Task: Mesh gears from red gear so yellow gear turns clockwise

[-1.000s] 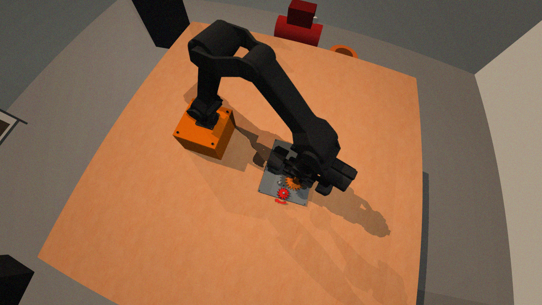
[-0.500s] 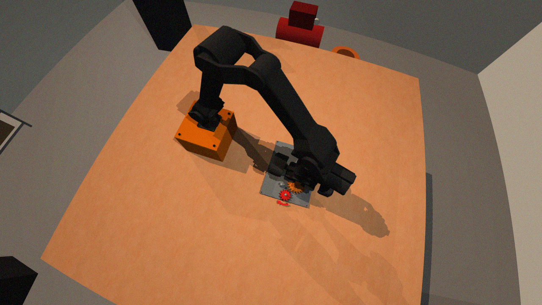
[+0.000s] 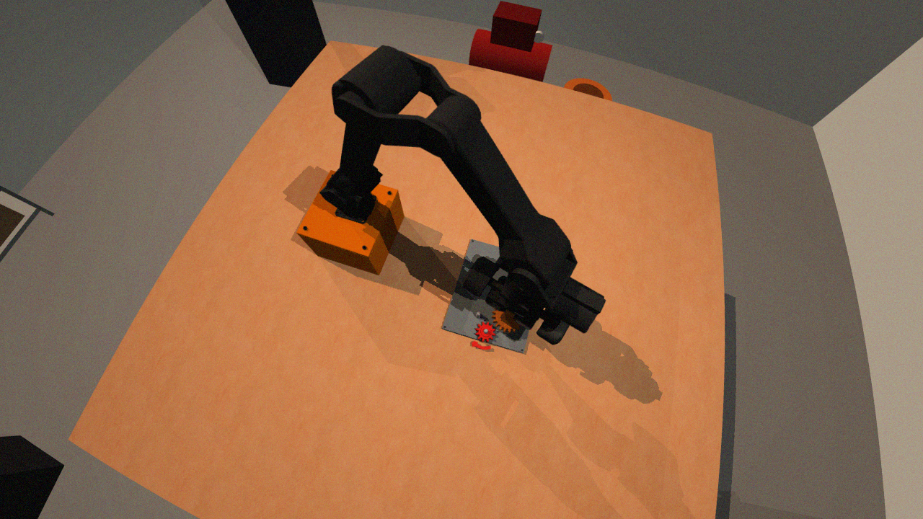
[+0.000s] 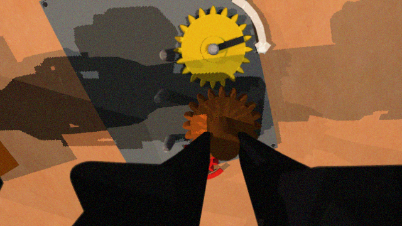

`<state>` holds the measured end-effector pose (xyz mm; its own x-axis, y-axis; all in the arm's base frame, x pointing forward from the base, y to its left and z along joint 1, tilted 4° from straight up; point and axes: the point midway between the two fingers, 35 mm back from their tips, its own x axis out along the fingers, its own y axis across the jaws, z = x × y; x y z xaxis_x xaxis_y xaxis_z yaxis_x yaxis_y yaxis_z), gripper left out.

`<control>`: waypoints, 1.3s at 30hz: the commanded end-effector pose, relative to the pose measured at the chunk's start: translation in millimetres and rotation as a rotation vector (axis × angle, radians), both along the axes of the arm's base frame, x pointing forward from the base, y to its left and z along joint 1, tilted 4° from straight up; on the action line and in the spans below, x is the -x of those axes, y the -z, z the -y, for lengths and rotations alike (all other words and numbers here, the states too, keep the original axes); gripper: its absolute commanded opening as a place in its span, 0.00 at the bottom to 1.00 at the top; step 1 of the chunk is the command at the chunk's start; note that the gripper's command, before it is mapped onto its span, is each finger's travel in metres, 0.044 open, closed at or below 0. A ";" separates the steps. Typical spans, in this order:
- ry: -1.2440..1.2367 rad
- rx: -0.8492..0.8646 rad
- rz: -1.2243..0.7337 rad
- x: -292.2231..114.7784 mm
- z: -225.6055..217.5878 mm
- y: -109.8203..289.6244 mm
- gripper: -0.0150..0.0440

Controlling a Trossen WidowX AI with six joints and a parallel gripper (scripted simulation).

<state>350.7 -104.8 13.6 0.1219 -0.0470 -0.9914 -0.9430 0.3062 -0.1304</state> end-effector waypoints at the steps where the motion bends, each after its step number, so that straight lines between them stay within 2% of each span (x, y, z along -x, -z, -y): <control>1: 0.048 -0.017 -0.025 6.9 -2.0 6.1 0.25; 8: 0.030 -0.015 -0.026 6.2 -2.0 -1.9 0.25; 24: -0.220 0.012 -0.036 7.6 -1.7 5.7 0.25; 32: -0.205 0.010 -0.036 5.6 -1.6 9.8 0.25; 39: -0.090 -0.002 -0.031 6.2 -3.3 9.4 0.25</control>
<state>344.8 -102.3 4.9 0.0930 -0.0344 -0.9951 -0.9819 0.1625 -0.0974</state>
